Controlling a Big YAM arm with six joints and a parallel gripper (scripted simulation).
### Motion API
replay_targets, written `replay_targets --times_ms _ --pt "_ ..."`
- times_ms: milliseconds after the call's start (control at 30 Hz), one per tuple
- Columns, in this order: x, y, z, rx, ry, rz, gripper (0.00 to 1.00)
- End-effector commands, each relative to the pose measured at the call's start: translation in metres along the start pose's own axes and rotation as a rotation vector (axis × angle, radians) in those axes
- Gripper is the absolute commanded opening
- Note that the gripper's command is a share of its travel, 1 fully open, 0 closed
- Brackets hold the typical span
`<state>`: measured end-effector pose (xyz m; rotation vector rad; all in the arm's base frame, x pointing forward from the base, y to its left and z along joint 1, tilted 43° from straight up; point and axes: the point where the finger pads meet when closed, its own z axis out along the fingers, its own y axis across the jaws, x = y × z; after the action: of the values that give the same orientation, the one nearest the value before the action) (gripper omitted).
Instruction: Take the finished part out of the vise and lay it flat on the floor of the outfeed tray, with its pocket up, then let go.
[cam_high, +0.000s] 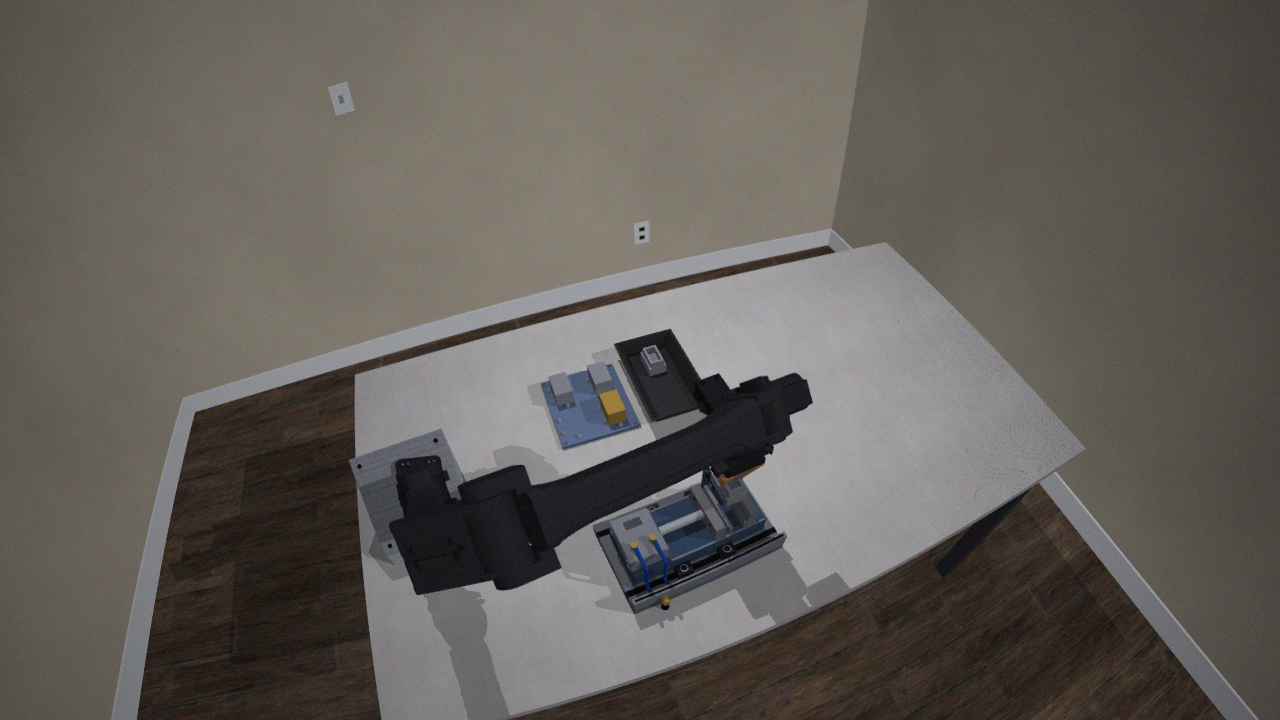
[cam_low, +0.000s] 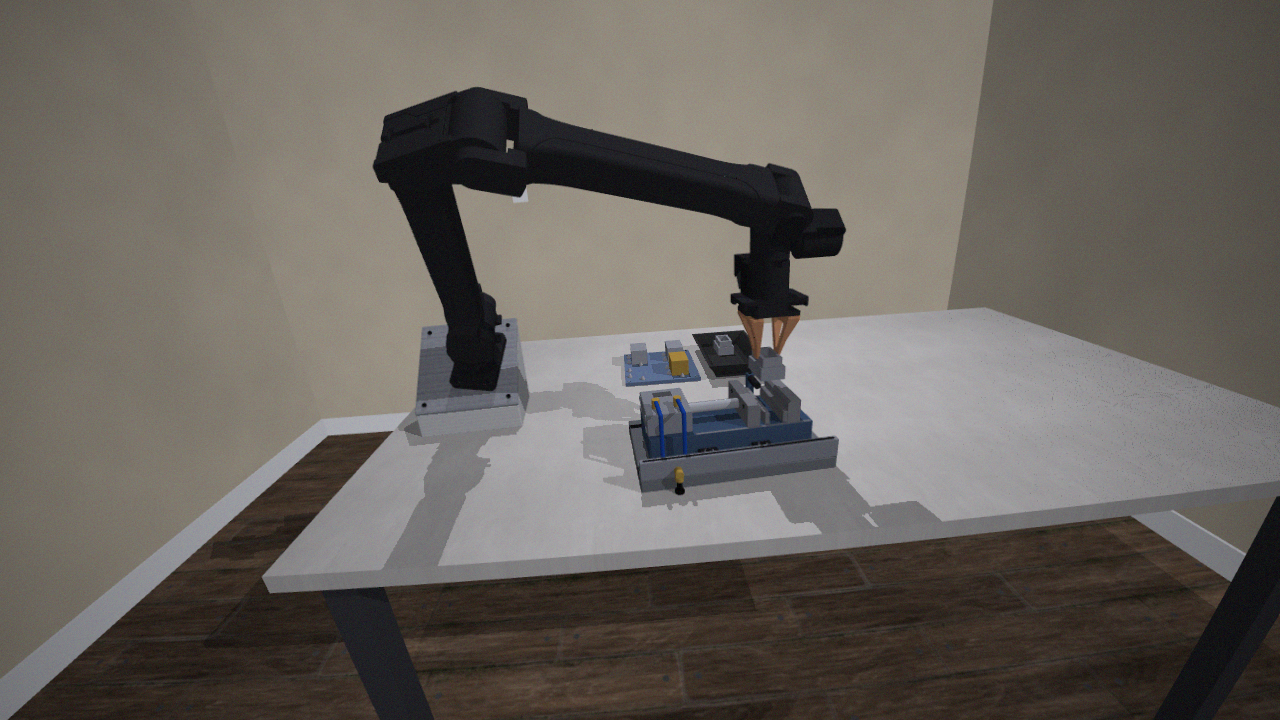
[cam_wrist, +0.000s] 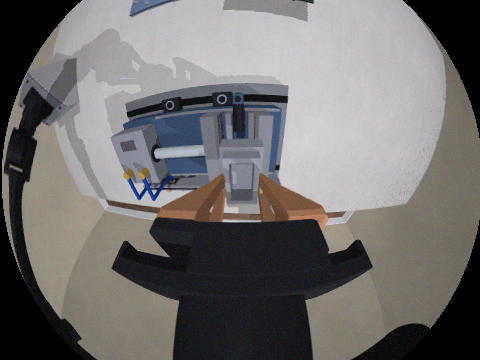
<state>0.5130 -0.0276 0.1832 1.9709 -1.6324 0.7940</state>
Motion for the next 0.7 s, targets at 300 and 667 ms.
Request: replay_targets --times_ms 300,667 --pt "-0.123 -0.053 -0.024 0.041 -0.027 0.022 0.00" --pt "-0.293 -0.060 -0.024 0.038 -0.022 0.056 0.00"
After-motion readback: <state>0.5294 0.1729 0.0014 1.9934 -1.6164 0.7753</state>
